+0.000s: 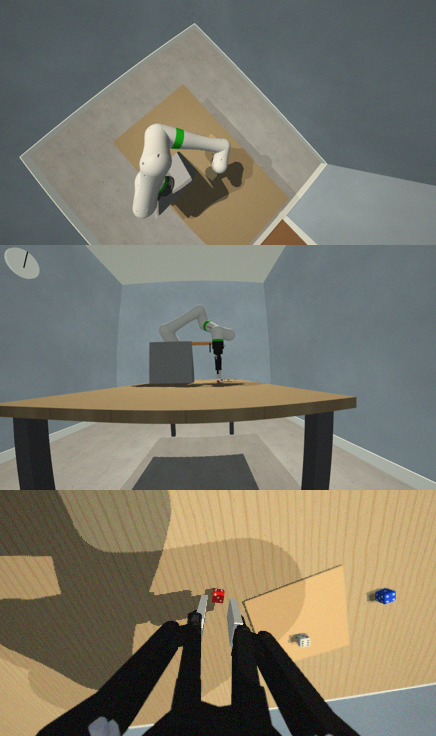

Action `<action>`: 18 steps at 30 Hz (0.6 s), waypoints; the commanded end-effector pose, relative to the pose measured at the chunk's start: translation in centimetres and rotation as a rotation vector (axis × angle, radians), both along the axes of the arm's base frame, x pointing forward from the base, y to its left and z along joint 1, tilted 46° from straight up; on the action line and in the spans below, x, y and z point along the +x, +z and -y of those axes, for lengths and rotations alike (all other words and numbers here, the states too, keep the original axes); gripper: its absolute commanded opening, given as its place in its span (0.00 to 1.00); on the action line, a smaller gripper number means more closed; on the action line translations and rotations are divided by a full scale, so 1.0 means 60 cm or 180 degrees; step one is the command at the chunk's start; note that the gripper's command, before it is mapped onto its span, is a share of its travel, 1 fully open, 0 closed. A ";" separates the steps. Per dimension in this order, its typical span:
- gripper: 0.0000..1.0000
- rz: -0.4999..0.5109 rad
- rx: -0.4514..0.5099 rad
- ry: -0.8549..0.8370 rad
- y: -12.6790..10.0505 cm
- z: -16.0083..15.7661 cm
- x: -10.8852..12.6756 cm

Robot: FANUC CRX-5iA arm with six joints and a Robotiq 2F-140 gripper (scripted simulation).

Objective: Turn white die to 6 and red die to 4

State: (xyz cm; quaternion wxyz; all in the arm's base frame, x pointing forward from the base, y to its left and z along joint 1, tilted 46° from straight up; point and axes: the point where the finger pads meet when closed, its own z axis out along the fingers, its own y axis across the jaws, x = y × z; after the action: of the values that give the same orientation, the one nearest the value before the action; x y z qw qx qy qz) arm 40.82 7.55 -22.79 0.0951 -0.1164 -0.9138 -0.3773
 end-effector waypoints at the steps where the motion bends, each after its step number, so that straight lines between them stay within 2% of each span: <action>1: 0.19 0.0001 -0.0001 -0.0001 -0.004 -0.004 0.000; 18: 0.19 0.0001 -0.0001 -0.0001 -0.010 -0.010 -0.001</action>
State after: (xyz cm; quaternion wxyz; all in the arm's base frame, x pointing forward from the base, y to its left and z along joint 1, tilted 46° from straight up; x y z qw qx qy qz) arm 40.76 8.17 -23.39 0.0951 -0.1164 -0.9138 -0.3773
